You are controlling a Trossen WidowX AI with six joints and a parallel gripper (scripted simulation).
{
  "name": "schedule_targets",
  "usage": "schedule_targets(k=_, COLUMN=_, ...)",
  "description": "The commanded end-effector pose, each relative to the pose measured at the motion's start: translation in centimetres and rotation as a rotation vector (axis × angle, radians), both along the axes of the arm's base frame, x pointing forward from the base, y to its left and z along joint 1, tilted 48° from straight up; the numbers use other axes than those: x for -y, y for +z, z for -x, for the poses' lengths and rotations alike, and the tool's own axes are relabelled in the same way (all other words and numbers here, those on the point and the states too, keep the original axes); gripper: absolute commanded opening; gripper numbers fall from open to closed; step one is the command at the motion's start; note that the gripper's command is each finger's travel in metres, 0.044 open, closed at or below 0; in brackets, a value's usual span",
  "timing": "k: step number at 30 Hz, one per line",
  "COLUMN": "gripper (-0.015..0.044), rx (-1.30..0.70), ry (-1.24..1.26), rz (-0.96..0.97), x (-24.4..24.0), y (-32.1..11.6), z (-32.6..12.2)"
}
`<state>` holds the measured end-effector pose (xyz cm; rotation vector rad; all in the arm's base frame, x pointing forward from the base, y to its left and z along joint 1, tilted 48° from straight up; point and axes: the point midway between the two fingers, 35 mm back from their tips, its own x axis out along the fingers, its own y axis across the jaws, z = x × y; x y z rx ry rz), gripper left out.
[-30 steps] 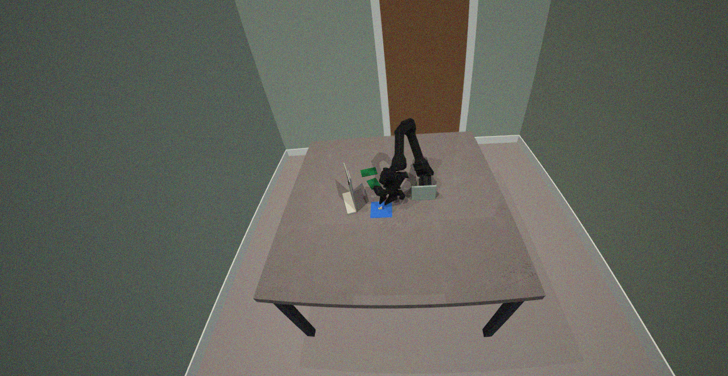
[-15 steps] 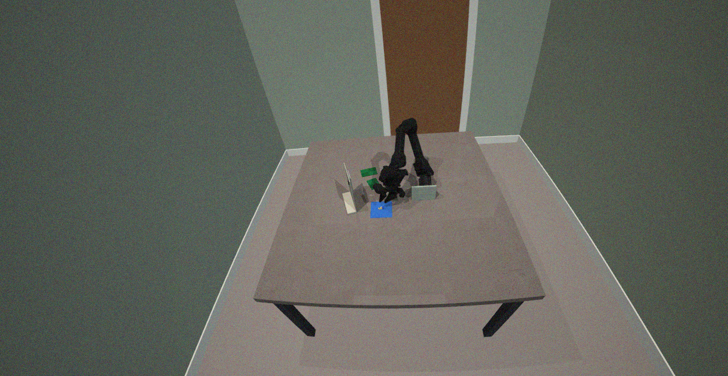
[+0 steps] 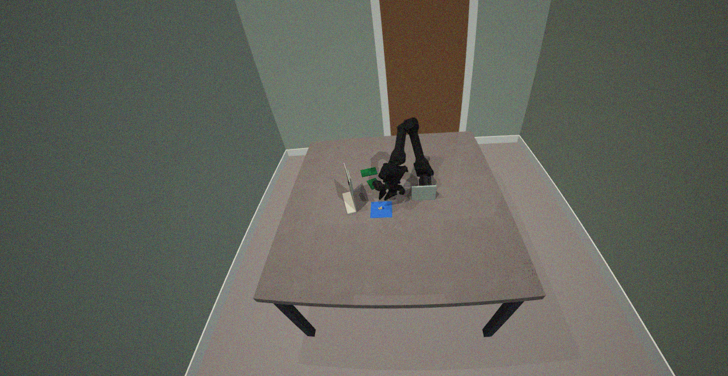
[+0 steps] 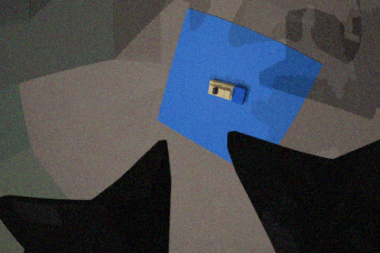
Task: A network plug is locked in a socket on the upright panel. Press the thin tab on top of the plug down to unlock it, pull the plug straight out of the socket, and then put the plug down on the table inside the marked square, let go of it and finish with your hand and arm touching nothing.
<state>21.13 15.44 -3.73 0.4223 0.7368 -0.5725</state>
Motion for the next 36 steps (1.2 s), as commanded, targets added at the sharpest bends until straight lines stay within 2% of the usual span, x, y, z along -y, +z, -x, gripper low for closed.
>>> schedule_targets(k=1, gripper=0.0156, rx=0.007, ry=-0.002, rz=-0.006, x=-0.6, y=0.6, z=0.0)
schedule_targets(k=26, gripper=0.0156, rx=0.002, ry=0.0, rz=0.002, x=-2.5, y=3.0, z=1.0)
schedule_targets(k=36, gripper=0.0156, rx=0.001, ry=0.002, rz=-0.001, x=-4.7, y=4.6, z=1.1)
